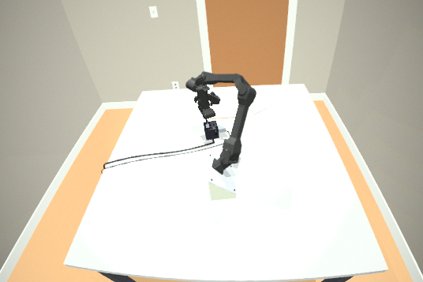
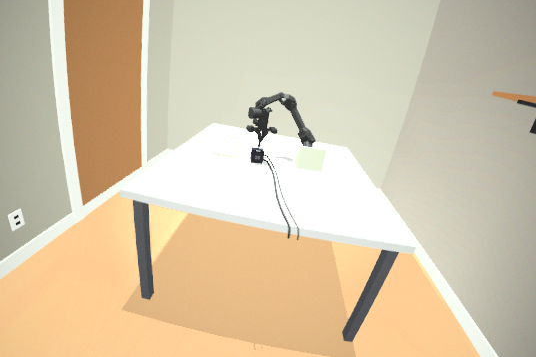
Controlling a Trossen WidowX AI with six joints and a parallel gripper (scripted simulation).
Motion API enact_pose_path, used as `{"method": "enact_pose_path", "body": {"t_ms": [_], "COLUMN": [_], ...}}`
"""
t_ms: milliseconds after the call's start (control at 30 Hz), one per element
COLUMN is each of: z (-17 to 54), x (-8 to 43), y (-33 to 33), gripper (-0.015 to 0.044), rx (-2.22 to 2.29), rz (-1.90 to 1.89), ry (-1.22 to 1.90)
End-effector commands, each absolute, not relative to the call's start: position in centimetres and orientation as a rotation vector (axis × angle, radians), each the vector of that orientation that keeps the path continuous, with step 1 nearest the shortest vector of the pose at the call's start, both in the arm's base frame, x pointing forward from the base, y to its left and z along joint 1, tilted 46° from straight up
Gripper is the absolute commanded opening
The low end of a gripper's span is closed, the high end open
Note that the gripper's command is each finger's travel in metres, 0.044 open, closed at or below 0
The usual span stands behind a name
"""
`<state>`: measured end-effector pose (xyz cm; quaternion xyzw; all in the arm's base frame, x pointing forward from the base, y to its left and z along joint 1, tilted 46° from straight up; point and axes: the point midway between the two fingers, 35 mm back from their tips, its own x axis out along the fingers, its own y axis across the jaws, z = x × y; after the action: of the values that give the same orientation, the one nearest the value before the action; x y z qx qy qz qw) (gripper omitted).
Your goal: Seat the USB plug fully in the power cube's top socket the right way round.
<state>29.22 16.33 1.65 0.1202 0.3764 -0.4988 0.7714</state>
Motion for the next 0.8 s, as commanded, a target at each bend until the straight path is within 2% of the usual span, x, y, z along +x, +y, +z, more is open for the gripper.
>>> {"method": "enact_pose_path", "body": {"t_ms": [0, 767], "z": [1.60, 1.60], "x": [29.19, 29.19], "y": [16.29, 16.28], "gripper": [0.0000, 0.0000], "rx": [0.175, -0.333], "rz": [-1.038, -0.736], "ry": [0.869, 1.142]}}
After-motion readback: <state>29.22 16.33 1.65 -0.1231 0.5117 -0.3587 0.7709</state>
